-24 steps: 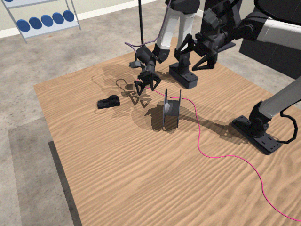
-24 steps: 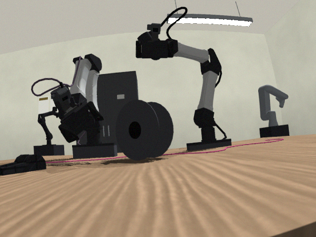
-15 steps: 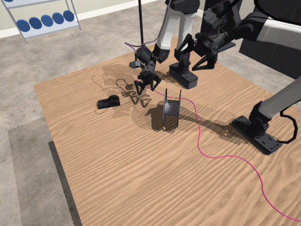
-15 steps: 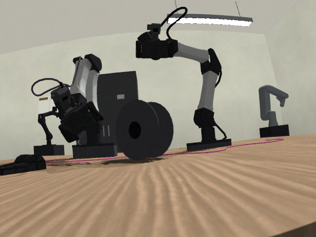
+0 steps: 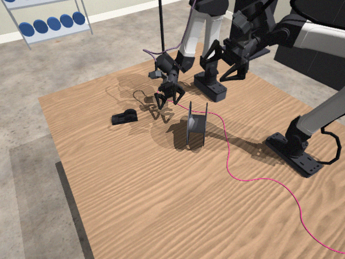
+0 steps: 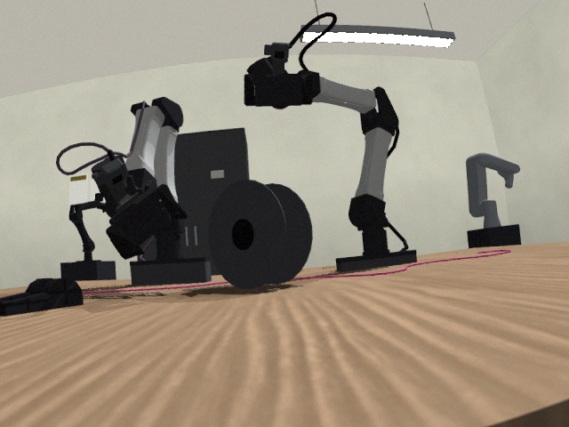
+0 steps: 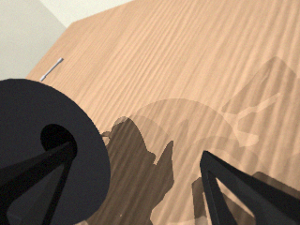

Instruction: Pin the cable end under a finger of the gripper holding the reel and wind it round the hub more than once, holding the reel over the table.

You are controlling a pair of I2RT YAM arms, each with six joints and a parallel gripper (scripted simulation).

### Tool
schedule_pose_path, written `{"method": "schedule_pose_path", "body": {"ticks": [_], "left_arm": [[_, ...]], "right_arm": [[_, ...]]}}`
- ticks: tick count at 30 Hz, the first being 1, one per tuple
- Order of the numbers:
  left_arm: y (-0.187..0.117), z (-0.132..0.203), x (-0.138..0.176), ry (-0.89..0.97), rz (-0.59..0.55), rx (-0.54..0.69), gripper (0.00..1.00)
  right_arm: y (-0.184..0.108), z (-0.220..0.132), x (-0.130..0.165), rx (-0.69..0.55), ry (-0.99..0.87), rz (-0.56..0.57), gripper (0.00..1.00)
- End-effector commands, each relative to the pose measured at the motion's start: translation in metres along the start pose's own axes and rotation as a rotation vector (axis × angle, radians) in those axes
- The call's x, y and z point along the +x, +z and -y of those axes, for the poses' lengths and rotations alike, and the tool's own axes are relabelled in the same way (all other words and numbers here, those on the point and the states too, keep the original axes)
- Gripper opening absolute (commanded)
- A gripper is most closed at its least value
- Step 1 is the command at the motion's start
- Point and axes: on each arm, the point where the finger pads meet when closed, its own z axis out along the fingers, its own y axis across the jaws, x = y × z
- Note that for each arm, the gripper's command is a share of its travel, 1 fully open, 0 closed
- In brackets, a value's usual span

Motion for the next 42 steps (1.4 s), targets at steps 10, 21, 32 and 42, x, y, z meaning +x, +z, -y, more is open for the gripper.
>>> {"method": "schedule_pose_path", "body": {"ticks": [10,21,32,42], "left_arm": [[0.000,0.000,0.004,0.014,-0.013,0.004,1.00],[-0.010,0.000,-0.018,-0.013,0.000,0.048,1.00],[-0.021,0.005,-0.032,-0.005,-0.015,0.116,1.00],[-0.042,0.011,-0.055,0.018,-0.033,0.241,1.00]], "right_arm": [[0.000,0.001,-0.012,0.008,-0.016,0.016,1.00],[0.001,0.003,-0.033,0.033,-0.053,0.037,1.00],[-0.001,0.007,-0.076,0.090,-0.095,0.073,1.00],[-0.014,0.000,-0.154,0.193,-0.164,0.141,1.00]]}}
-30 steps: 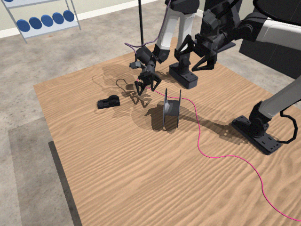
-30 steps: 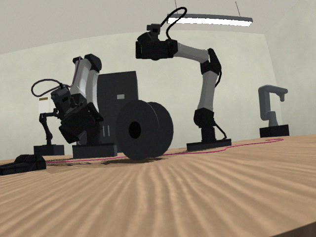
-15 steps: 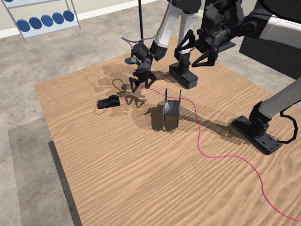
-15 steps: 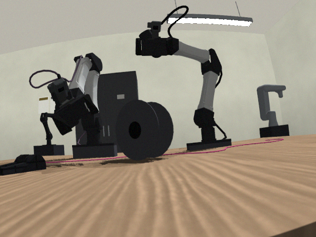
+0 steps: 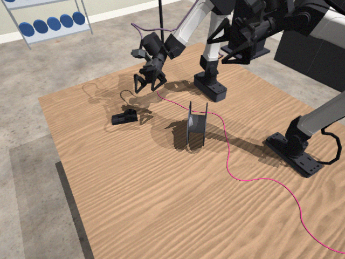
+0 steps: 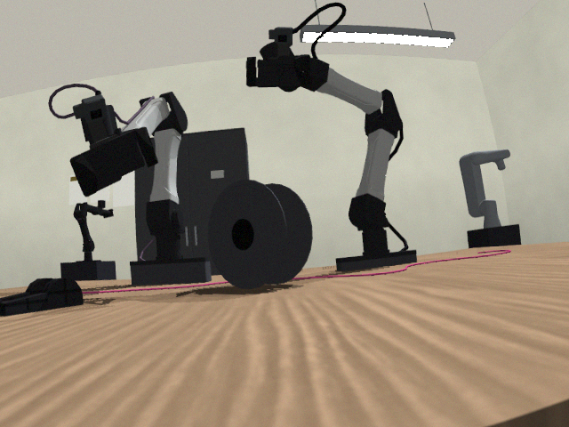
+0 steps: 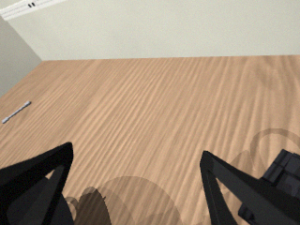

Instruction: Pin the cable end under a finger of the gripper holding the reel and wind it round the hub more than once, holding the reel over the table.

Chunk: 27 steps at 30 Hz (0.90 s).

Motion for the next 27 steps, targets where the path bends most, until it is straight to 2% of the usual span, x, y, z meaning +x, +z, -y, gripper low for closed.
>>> {"method": "schedule_pose_path", "body": {"ticks": [1,3,11,17,20,27], "left_arm": [[-0.013,0.001,-0.008,0.035,-0.032,0.060,1.00],[-0.012,0.005,-0.007,0.048,-0.042,0.071,1.00],[-0.043,0.009,-0.036,0.063,-0.037,0.213,1.00],[-0.067,0.013,-0.055,0.092,-0.032,0.326,1.00],[-0.068,0.016,-0.056,0.103,-0.037,0.343,1.00],[-0.107,0.011,-0.080,0.128,0.000,0.484,1.00]], "right_arm": [[-0.004,0.004,-0.024,0.061,-0.022,-0.003,1.00],[-0.003,0.007,-0.029,0.074,-0.019,-0.007,1.00],[-0.029,-0.008,-0.114,0.182,-0.098,0.078,1.00],[-0.062,-0.029,-0.173,0.273,-0.147,0.139,1.00],[-0.064,-0.029,-0.179,0.289,-0.145,0.137,1.00],[-0.126,-0.073,-0.237,0.395,-0.207,0.230,1.00]]}}
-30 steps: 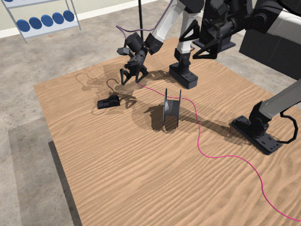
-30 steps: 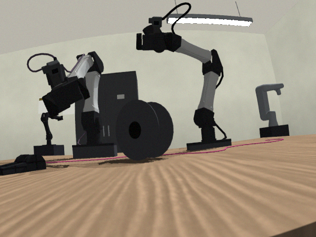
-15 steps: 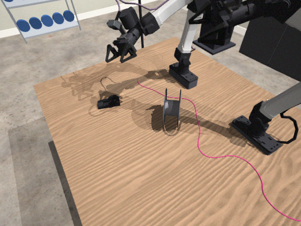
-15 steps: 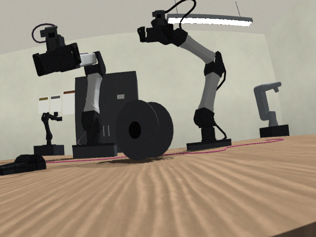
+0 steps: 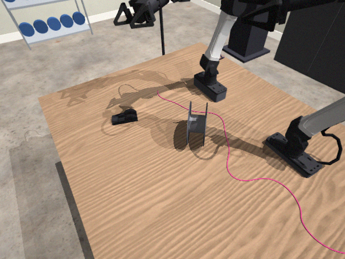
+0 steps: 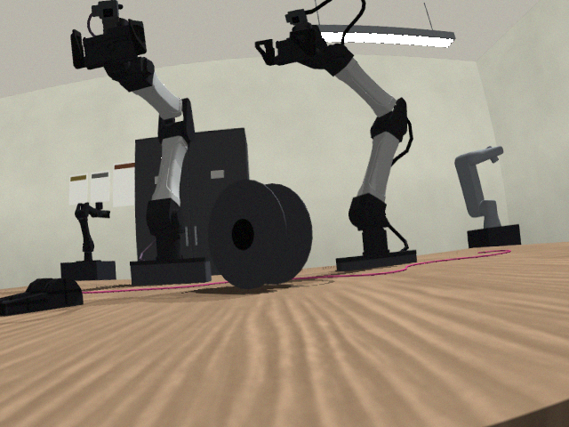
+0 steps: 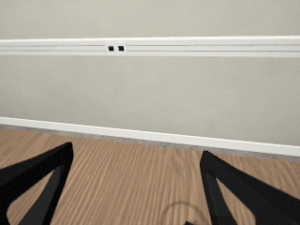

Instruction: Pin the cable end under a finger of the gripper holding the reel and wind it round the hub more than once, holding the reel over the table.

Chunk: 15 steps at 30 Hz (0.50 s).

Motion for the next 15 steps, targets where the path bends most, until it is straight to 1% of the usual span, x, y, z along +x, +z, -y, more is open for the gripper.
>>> {"method": "schedule_pose_path", "body": {"ticks": [1,7,9,10,13,14,15], "left_arm": [[-0.026,0.008,-0.006,0.057,-0.028,0.106,1.00],[-0.053,0.014,-0.021,0.095,-0.003,0.209,1.00],[-0.053,0.014,-0.021,0.095,-0.003,0.209,1.00],[-0.056,0.016,-0.022,0.103,-0.002,0.224,1.00],[-0.069,0.019,-0.028,0.122,0.012,0.272,1.00],[-0.080,0.017,-0.033,0.123,0.032,0.290,1.00],[-0.087,0.017,-0.035,0.128,0.042,0.306,1.00]], "right_arm": [[-0.035,-0.004,-0.034,0.095,-0.033,-0.004,1.00],[-0.086,-0.015,-0.077,0.184,-0.065,0.050,1.00],[-0.086,-0.015,-0.077,0.184,-0.065,0.050,1.00],[-0.091,-0.015,-0.081,0.198,-0.066,0.048,1.00],[-0.120,-0.022,-0.097,0.238,-0.081,0.078,1.00],[-0.137,-0.029,-0.105,0.250,-0.091,0.106,1.00],[-0.145,-0.030,-0.108,0.263,-0.094,0.112,1.00]]}}
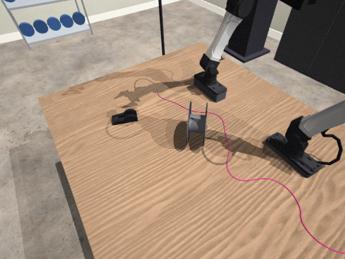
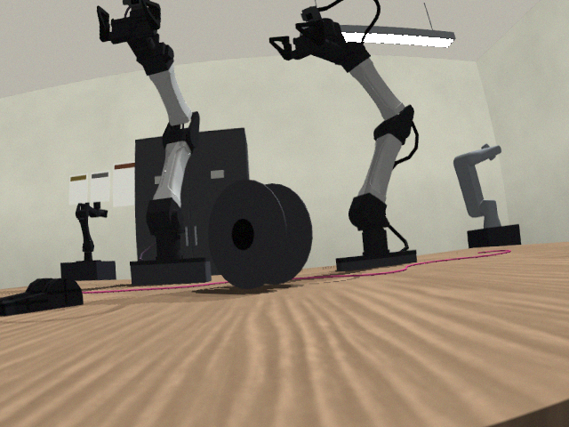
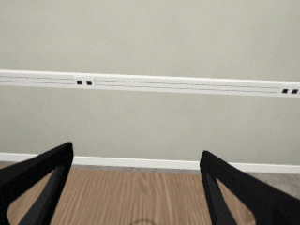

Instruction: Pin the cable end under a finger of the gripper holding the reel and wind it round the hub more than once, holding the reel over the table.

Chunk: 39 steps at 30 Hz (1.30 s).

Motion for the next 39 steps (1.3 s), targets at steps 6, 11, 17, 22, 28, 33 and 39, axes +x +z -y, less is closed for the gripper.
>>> {"method": "schedule_pose_path", "body": {"ticks": [6,11,17,22,28,33,39], "left_arm": [[-0.040,0.016,-0.007,0.083,-0.007,0.153,1.00],[-0.050,0.020,-0.011,0.099,0.006,0.186,1.00],[-0.071,0.024,-0.018,0.121,0.041,0.237,1.00],[-0.078,0.027,-0.020,0.136,0.050,0.264,1.00],[-0.084,0.027,-0.022,0.142,0.060,0.277,1.00],[-0.088,0.028,-0.023,0.146,0.067,0.286,1.00],[-0.089,0.028,-0.023,0.147,0.067,0.287,1.00]], "right_arm": [[-0.078,0.003,-0.030,0.140,-0.036,0.005,1.00],[-0.099,0.003,-0.037,0.168,-0.042,0.020,1.00],[-0.139,-0.002,-0.048,0.205,-0.055,0.063,1.00],[-0.155,-0.001,-0.050,0.230,-0.058,0.070,1.00],[-0.161,-0.001,-0.051,0.242,-0.060,0.071,1.00],[-0.172,-0.003,-0.053,0.246,-0.063,0.088,1.00],[-0.170,-0.002,-0.052,0.249,-0.062,0.079,1.00]]}}
